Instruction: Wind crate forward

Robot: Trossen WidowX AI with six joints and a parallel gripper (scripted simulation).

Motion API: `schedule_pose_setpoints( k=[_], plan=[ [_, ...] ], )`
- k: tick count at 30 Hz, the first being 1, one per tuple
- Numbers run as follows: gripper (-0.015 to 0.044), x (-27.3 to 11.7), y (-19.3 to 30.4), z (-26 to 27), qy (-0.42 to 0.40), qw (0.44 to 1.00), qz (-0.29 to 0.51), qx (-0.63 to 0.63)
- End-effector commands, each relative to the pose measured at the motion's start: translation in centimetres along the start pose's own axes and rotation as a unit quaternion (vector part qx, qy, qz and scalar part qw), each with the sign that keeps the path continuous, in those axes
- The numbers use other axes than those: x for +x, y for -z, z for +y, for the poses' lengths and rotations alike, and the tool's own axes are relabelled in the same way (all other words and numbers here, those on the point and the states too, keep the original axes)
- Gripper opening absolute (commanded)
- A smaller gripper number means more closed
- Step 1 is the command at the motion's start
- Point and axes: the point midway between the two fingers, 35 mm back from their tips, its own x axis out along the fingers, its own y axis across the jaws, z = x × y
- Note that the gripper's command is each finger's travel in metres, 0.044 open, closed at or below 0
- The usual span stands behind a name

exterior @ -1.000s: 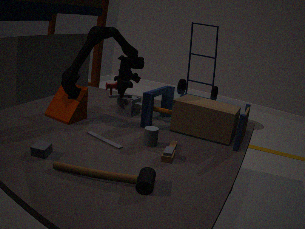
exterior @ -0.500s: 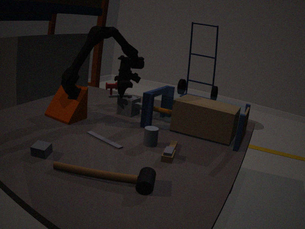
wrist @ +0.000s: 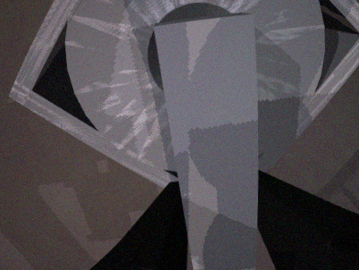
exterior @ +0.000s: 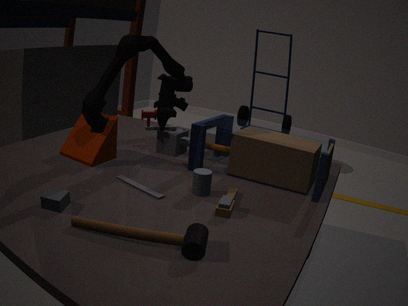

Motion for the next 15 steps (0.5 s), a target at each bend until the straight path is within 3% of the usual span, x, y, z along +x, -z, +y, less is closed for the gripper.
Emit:
schedule_pose_setpoints(
  k=[1, 15],
  plan=[
    [0.0, 0.4, -0.09, 0.03, -0.001, 1.0, 0.002, -0.003],
    [0.0, 0.45, -0.11, -0.61, 0.005, 0.997, 0.002, -0.077]
  ],
)
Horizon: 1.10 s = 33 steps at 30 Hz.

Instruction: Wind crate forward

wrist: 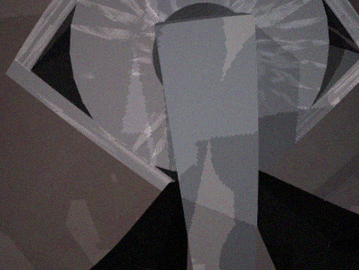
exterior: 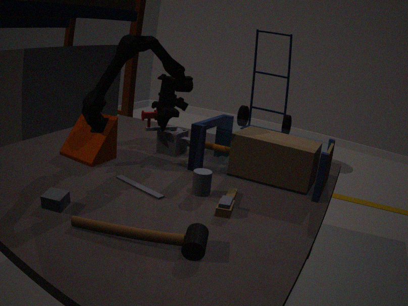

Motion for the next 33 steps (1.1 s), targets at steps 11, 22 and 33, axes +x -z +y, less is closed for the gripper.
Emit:
schedule_pose_setpoints(
  k=[11, 22, 33],
  plan=[
    [0.0, 0.43, -0.05, -0.05, -0.002, 1.0, 0.002, 0.002],
    [0.0, 0.43, -0.05, 0.07, -0.003, 1.0, 0.002, 0.015],
    [0.0, 0.41, -0.06, 0.19, -0.004, 1.0, 0.002, 0.031]
  ],
)
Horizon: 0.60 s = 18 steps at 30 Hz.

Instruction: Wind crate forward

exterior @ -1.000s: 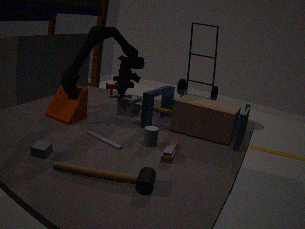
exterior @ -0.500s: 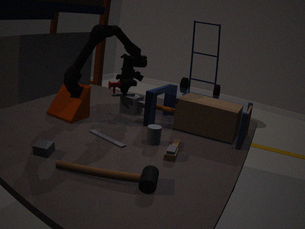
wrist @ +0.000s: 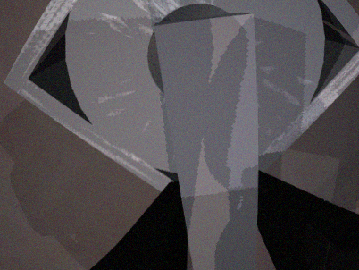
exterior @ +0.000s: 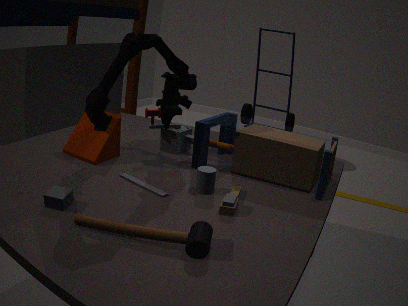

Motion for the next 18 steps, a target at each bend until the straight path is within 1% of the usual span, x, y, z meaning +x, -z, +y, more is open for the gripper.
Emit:
schedule_pose_setpoints(
  k=[1, 4, 11, 18],
  plan=[
    [0.0, 0.4, -0.05, 0.22, -0.003, 1.0, 0.002, 0.017],
    [0.0, 0.38, -0.06, 0.4, -0.004, 0.999, 0.002, 0.038],
    [0.0, 0.37, -0.06, 0.4, -0.004, 0.999, 0.002, 0.038],
    [0.0, 0.38, -0.05, 0.19, -0.003, 1.0, 0.002, 0.016]
  ],
)
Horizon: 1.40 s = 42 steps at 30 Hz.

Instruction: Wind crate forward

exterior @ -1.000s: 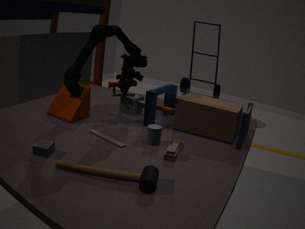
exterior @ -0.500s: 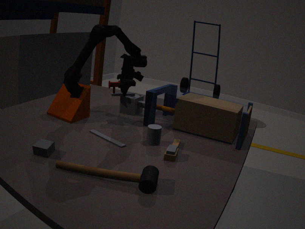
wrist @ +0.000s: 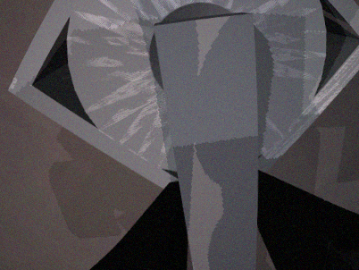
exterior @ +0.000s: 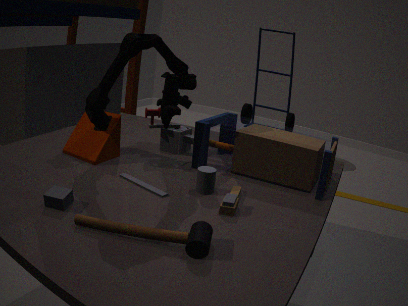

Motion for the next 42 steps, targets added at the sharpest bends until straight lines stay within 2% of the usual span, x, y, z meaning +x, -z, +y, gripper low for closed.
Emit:
schedule_pose_setpoints(
  k=[1, 29, 42],
  plan=[
    [0.0, 0.4, -0.07, -0.07, 0.0, 1.0, 0.003, -0.007],
    [0.0, 0.38, -0.08, 0.32, -0.003, 0.999, 0.002, 0.036],
    [0.0, 0.42, -0.07, -0.14, 0.001, 1.0, 0.003, -0.016]
  ],
)
